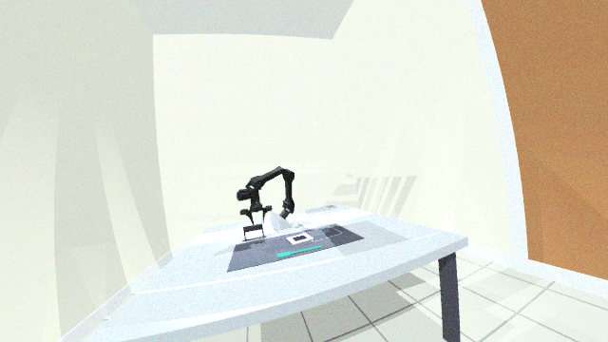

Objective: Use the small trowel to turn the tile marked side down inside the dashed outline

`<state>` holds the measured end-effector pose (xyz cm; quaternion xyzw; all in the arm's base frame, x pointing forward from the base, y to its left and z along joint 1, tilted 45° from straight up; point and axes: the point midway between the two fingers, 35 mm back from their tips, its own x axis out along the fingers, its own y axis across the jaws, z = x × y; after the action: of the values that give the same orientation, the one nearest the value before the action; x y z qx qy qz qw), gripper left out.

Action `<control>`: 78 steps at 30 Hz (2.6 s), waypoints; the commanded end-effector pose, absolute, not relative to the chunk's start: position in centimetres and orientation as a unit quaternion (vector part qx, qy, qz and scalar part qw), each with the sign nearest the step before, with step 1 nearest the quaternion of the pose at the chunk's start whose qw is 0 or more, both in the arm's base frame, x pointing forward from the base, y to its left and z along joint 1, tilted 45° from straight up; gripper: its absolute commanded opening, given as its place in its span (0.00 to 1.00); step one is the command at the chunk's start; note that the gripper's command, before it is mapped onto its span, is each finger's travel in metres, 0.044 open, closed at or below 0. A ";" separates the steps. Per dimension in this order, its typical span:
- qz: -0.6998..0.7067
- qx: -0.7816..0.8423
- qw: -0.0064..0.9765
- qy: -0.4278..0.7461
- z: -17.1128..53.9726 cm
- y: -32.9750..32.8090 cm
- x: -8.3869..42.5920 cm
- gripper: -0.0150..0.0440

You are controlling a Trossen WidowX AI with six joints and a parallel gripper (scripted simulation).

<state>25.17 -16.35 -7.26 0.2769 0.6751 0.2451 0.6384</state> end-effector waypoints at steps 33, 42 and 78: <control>-0.201 0.601 0.348 0.691 -8.9 -19.6 21.1 0.71; -0.265 0.631 0.289 0.669 -9.1 -20.0 20.5 0.71; -0.267 0.633 0.287 0.668 -12.3 -16.9 20.3 0.62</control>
<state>20.34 -17.14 -12.20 0.6304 0.6695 -0.2659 0.2892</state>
